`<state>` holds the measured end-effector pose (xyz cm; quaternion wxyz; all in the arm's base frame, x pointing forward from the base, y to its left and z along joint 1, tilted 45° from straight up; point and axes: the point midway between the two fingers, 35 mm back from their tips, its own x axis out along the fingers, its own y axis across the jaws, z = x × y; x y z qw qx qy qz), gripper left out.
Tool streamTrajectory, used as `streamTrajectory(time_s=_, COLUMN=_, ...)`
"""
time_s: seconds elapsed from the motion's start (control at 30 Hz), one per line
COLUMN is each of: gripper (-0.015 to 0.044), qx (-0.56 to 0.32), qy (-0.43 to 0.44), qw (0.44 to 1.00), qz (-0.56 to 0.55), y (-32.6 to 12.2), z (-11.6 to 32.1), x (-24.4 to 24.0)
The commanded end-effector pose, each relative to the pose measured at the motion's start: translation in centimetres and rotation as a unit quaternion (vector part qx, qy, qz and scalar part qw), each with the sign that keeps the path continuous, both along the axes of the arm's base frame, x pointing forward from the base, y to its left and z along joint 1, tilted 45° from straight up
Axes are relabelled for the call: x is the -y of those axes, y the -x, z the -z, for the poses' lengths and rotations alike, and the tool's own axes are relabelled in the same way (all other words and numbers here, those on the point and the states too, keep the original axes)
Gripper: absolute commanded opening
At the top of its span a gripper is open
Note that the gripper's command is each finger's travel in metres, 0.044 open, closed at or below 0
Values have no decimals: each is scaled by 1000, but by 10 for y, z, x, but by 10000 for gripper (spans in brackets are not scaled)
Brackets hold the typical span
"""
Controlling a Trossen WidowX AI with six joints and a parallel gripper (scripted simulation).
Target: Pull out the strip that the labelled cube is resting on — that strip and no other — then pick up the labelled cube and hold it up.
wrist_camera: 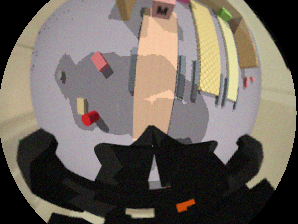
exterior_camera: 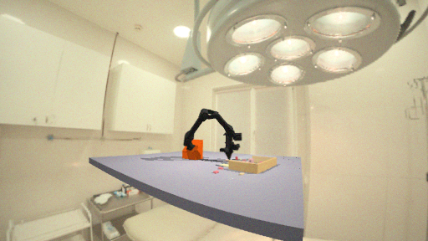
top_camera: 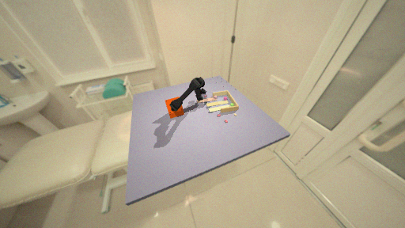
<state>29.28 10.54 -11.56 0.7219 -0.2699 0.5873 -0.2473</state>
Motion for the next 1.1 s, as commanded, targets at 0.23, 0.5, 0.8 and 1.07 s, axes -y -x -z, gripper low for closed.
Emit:
streamTrajectory(time_s=0.23, gripper=0, qx=-12, qy=1, qw=1000, qz=8, y=24, z=6, x=7)
streamTrajectory(time_s=0.5, gripper=0, qx=-13, qy=1, qw=1000, qz=8, y=36, z=8, x=8)
streamTrajectory(time_s=0.8, gripper=0, qx=-13, qy=0, qw=1000, qz=8, y=49, z=10, x=8)
streamTrajectory(time_s=1.07, gripper=0, qx=-13, qy=0, qw=1000, qz=8, y=60, z=12, x=9)
